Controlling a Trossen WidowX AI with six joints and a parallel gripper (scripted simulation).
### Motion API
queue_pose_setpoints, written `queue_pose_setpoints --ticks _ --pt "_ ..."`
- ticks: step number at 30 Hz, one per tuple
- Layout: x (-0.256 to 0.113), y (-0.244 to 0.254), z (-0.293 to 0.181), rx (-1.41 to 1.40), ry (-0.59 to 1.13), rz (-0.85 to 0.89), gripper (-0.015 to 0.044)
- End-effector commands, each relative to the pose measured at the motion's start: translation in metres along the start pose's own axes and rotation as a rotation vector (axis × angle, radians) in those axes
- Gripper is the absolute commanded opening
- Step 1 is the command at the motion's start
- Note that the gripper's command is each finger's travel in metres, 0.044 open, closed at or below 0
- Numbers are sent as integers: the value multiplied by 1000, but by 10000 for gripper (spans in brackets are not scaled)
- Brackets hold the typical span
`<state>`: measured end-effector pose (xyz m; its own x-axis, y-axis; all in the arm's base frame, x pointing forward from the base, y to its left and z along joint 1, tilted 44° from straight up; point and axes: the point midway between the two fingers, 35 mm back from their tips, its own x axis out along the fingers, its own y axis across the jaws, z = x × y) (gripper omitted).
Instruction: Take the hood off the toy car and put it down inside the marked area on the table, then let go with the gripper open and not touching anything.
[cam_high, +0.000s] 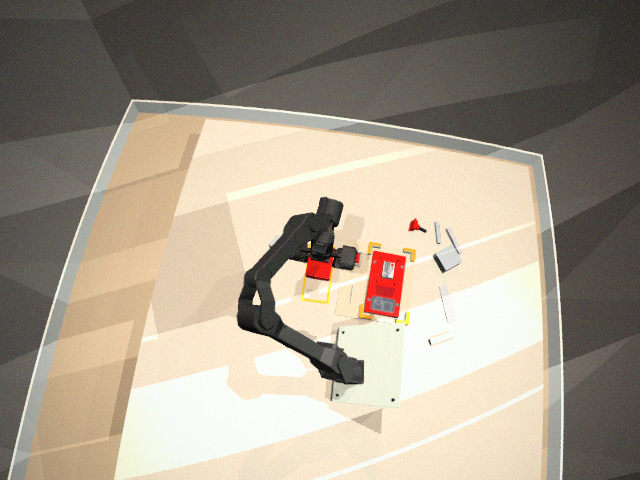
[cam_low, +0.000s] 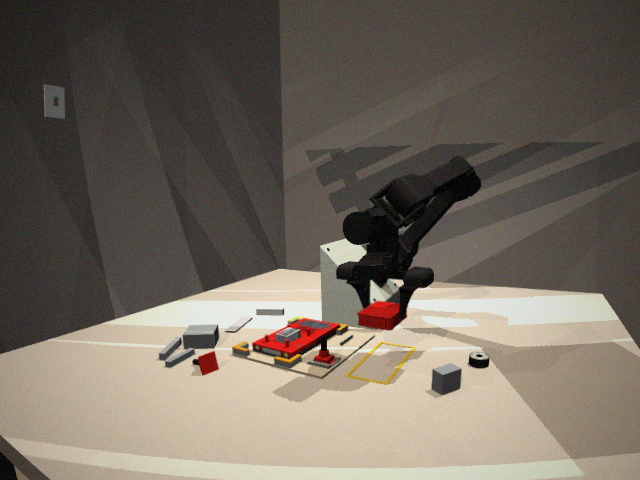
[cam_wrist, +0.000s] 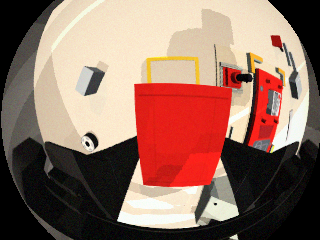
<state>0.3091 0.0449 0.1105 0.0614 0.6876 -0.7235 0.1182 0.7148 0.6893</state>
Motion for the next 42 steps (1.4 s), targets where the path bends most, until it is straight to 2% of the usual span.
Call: queue_pose_setpoints --ticks 1,42 --pt "2 0 1 7 -4 4 0" --pt "41 0 2 7 -5 4 0"
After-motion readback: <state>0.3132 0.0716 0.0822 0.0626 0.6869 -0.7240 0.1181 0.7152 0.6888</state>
